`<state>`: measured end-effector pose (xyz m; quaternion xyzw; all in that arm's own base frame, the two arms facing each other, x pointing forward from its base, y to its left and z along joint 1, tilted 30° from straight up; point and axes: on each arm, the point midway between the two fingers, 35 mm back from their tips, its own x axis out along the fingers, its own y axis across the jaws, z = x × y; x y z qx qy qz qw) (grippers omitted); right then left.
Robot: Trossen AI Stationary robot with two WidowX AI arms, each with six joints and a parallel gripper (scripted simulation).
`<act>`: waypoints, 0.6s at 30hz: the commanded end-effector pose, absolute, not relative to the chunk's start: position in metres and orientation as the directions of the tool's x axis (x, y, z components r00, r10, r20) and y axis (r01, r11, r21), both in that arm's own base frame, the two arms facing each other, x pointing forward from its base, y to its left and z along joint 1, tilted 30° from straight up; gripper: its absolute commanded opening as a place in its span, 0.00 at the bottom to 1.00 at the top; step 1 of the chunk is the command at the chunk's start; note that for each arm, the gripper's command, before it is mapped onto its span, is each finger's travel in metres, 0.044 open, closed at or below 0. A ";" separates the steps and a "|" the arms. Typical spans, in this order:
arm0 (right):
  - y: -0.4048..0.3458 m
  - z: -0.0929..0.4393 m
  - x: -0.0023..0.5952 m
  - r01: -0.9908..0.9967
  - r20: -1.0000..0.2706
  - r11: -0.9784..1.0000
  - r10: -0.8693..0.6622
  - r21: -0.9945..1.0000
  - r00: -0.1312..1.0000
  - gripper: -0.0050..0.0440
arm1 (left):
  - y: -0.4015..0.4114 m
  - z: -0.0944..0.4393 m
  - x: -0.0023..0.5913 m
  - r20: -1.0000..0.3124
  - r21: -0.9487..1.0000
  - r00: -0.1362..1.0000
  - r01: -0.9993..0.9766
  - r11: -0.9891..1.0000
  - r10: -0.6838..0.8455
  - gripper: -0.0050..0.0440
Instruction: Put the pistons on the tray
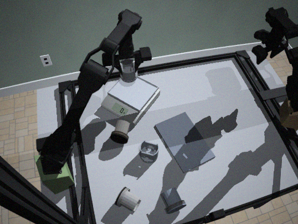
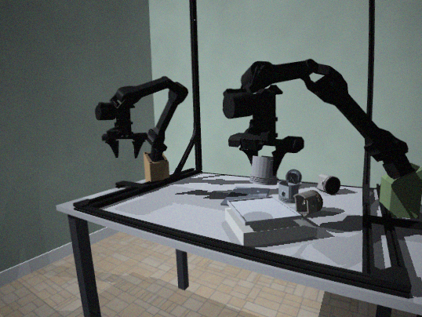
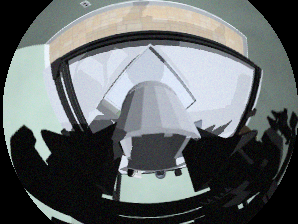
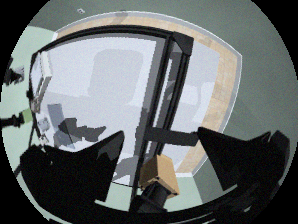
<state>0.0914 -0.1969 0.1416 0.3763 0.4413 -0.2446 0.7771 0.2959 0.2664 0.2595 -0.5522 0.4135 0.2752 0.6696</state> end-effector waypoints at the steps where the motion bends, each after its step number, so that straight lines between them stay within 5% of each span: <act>1: -0.197 0.142 0.092 0.709 -0.868 0.599 -0.047 0.371 0.494 1.00 | 0.269 0.263 0.295 -0.847 -0.531 0.523 -0.835 0.144 -0.096 0.43; 18: -0.197 0.142 0.092 0.709 -0.868 0.599 -0.047 0.371 0.494 1.00 | 0.269 0.263 0.295 -0.812 -0.523 0.565 -0.815 -0.249 -0.146 0.43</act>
